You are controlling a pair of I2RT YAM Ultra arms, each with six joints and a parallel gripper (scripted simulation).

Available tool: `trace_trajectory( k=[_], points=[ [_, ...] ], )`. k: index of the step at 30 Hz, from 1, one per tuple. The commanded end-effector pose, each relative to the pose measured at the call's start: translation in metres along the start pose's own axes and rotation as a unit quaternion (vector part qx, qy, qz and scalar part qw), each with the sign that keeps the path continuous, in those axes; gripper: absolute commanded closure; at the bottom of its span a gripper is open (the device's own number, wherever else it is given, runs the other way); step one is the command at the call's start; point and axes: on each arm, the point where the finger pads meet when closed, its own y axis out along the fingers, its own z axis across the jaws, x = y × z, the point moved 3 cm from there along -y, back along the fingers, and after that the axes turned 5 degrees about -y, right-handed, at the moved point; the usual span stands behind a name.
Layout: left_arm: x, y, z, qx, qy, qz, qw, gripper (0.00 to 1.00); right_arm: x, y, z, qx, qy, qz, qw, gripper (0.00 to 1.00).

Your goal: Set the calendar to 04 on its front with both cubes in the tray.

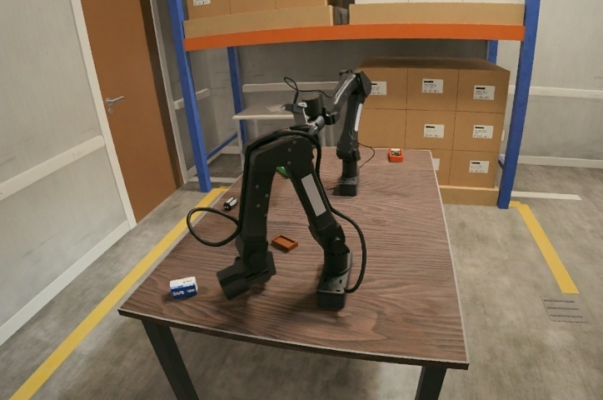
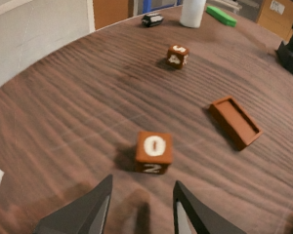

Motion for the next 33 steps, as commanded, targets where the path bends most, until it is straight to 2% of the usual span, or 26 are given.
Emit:
trace_trajectory(
  k=[1, 10, 33],
  points=[
    [0.001, 0.0, -0.008, 0.0, -0.009, -0.036, 0.999, 0.45, 0.022, 0.0, 0.001, 0.001, -0.006, -0.031, 0.999, 0.0],
    [-0.001, -0.001, -0.006, 0.001, -0.014, -0.031, 0.999, 0.45, 0.022, 0.0, 0.001, 0.001, -0.006, -0.031, 0.999, 0.0],
    [0.005, 0.032, -0.009, -0.002, -0.007, -0.034, 0.999, 0.45, 0.022, 0.0, 0.001, 0.001, -0.006, -0.031, 0.999, 0.0]
  ],
)
